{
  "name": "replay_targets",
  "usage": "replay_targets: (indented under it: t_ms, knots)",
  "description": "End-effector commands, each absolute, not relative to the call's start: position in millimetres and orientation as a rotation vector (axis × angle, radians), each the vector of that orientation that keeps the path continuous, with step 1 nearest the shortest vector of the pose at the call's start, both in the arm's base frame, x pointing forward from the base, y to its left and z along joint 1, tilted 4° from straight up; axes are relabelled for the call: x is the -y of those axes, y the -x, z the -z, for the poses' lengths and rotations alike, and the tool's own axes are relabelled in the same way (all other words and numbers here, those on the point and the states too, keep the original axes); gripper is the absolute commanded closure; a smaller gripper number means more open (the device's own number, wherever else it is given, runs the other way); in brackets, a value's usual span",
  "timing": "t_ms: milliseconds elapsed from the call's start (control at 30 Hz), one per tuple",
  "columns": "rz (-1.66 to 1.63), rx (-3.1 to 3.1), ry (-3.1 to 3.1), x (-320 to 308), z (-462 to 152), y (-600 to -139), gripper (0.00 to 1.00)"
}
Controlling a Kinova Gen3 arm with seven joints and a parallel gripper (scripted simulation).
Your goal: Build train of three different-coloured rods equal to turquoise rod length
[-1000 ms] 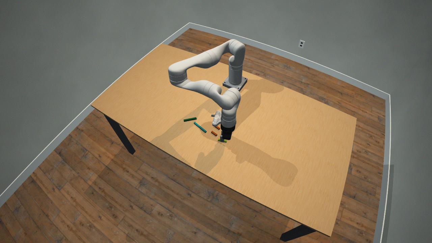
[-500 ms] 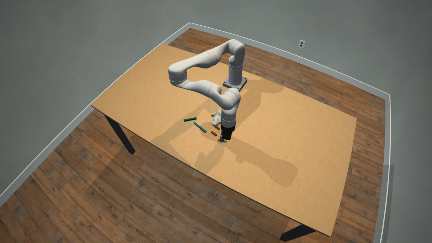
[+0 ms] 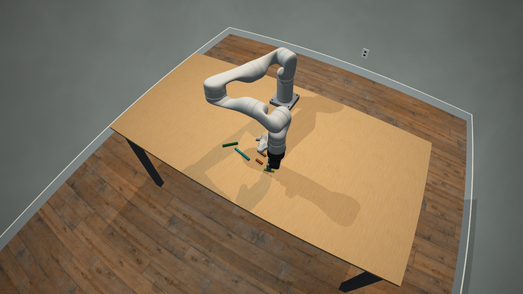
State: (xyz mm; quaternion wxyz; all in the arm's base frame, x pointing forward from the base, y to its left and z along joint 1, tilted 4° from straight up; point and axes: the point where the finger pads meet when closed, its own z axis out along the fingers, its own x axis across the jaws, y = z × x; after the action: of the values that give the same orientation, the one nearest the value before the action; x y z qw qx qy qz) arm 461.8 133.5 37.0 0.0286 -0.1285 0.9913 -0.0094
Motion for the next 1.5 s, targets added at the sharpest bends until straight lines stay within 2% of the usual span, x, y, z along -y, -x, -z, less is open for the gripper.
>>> replay_targets:
  t_ms: [0, 1467]
  knots:
    - [0.029, -3.053, 0.398, -133.0, -35.8, -465.1, 0.46]
    - [0.03, -3.053, 0.398, -132.8, -19.9, -466.3, 0.46]
